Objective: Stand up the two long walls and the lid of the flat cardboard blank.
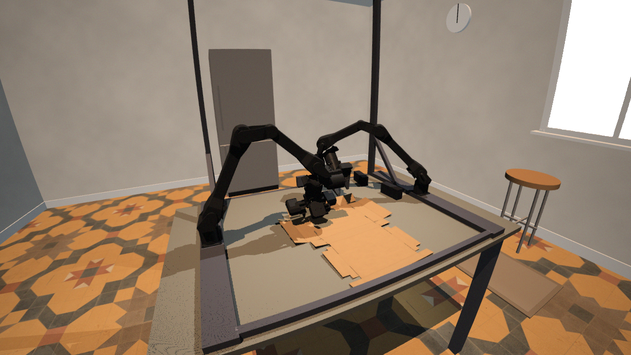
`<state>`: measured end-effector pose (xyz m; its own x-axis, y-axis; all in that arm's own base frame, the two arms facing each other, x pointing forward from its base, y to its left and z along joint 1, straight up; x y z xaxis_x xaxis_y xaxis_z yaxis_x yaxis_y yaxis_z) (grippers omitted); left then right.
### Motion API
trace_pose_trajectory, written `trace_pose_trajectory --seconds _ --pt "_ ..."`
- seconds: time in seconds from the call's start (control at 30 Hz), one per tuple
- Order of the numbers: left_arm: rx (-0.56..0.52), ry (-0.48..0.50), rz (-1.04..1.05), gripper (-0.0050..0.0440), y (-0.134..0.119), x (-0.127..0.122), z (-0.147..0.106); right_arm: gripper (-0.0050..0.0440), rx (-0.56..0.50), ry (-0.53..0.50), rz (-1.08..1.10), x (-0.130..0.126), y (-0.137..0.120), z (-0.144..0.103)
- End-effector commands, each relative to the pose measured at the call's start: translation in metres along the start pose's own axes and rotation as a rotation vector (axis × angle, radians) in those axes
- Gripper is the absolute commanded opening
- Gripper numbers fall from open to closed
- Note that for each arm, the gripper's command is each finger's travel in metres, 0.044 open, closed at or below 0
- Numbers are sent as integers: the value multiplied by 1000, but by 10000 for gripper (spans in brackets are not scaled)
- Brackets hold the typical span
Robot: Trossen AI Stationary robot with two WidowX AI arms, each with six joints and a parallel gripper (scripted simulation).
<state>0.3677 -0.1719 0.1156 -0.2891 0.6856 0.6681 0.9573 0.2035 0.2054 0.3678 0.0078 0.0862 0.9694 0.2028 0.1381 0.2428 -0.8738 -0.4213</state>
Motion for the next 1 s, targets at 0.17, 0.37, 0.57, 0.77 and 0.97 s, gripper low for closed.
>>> trace_pose_trajectory --seconds 0.17,0.37,0.57,0.77,0.97 --pt "-10 -7 -12 398 3 12 1 198 -14 -32 7 -11 8 18" --pt "-11 -6 -12 398 3 17 6 198 -16 -31 8 -14 10 19" --pt "-11 -6 -12 398 4 25 12 198 -18 -32 11 -17 13 21" --pt "20 -74 -1 398 5 31 11 198 -17 -33 11 -17 13 21" --pt "74 -301 44 398 10 51 7 198 -13 -36 10 -20 12 23"
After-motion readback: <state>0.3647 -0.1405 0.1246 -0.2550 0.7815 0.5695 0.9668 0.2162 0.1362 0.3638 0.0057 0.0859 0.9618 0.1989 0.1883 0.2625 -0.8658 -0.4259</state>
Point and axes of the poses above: on each arm, the point midway between the two fingers, 35 mm back from their tips, its own z axis out along the fingers, its own x axis across the jaws, y = z × x, the point moved 8 cm from there along -z, back along the fingers, and after that the axes turned 13 degrees about -z, right-handed, at the moved point
